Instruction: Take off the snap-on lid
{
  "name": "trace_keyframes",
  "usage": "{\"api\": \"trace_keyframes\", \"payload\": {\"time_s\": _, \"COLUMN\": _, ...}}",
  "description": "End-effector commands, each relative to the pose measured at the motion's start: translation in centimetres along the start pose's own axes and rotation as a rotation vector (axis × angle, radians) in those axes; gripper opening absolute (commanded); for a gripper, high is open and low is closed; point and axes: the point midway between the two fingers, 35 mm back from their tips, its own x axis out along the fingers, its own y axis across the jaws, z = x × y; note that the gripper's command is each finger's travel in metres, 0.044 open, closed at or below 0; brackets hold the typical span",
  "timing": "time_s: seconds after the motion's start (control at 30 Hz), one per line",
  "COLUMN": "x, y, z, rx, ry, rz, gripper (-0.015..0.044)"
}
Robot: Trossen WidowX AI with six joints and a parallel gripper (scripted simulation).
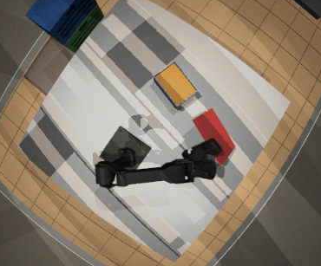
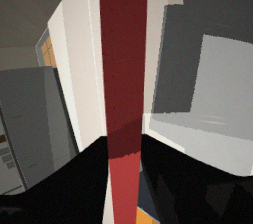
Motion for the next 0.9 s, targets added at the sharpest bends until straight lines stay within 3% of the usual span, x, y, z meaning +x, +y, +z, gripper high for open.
{"api": "trace_keyframes", "payload": {"time_s": 0.0, "x": 0.1, "y": 0.0, "z": 0.0, "rx": -0.004, "ry": -0.002, "rz": 0.008, "gripper": 0.0}}
{"api": "trace_keyframes", "payload": {"time_s": 0.87, "x": 1.5, "y": -1.5, "z": 0.1, "rx": -0.004, "ry": -0.002, "rz": 0.008, "gripper": 0.0}}
